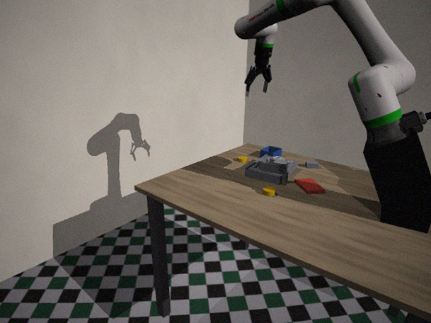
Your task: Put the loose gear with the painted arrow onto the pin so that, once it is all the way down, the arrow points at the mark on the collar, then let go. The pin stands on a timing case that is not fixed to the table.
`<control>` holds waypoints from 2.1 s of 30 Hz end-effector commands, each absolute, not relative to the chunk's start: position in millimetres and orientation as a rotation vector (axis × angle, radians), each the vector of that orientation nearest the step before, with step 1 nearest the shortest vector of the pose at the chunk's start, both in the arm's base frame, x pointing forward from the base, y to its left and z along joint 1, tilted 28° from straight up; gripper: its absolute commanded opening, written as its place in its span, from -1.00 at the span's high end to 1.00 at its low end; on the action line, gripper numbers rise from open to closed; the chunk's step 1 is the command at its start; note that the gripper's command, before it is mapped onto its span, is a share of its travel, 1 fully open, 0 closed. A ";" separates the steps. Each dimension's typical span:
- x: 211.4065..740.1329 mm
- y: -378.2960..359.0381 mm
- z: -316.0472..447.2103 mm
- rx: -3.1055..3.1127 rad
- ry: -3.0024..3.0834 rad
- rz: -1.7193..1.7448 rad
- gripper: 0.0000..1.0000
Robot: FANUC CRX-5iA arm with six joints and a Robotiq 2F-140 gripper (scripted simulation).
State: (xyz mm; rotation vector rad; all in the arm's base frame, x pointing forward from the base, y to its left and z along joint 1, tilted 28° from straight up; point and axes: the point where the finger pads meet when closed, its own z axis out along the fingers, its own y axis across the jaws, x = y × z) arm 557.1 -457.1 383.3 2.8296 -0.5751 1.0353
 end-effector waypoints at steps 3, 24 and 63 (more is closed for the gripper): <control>557.1 -457.2 383.6 2.829 -0.575 1.036 -1.00; 555.7 -403.9 326.3 2.880 -0.361 0.972 -1.00; 450.3 -214.0 101.5 2.905 0.512 0.724 -1.00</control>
